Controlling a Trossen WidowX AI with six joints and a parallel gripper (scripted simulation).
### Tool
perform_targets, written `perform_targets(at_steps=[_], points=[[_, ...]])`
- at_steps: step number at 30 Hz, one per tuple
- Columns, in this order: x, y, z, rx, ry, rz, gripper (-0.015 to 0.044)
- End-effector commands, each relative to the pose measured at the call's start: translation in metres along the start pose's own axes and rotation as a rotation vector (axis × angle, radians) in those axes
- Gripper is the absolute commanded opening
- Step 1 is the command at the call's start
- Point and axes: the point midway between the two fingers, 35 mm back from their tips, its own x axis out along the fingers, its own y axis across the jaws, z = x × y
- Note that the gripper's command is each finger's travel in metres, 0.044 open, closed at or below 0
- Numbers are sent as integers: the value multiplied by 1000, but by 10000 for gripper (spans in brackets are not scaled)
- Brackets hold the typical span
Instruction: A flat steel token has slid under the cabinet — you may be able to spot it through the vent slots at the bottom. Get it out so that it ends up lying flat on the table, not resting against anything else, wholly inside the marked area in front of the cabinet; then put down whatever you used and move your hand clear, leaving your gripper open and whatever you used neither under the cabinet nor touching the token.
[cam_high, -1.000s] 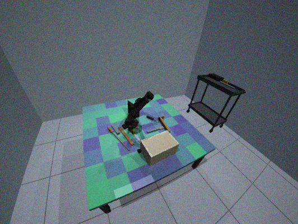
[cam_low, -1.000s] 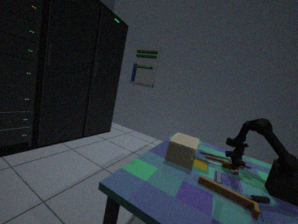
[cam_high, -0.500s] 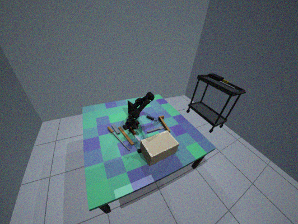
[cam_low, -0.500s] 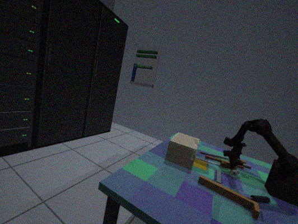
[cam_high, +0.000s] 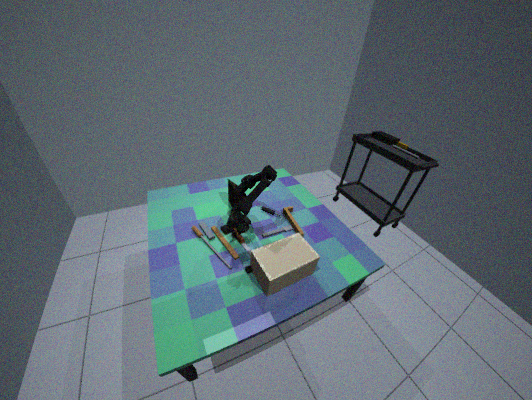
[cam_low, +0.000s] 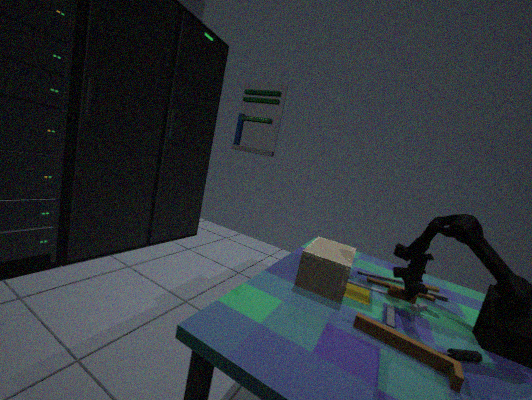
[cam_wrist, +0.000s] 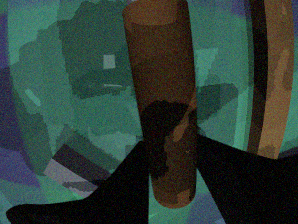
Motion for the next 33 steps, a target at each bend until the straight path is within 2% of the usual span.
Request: perform_targets(at_steps=[1,33], points=[[0,-1,7,-1,-1,-2,0],[0,0,51,-3,-3,-1,0]])
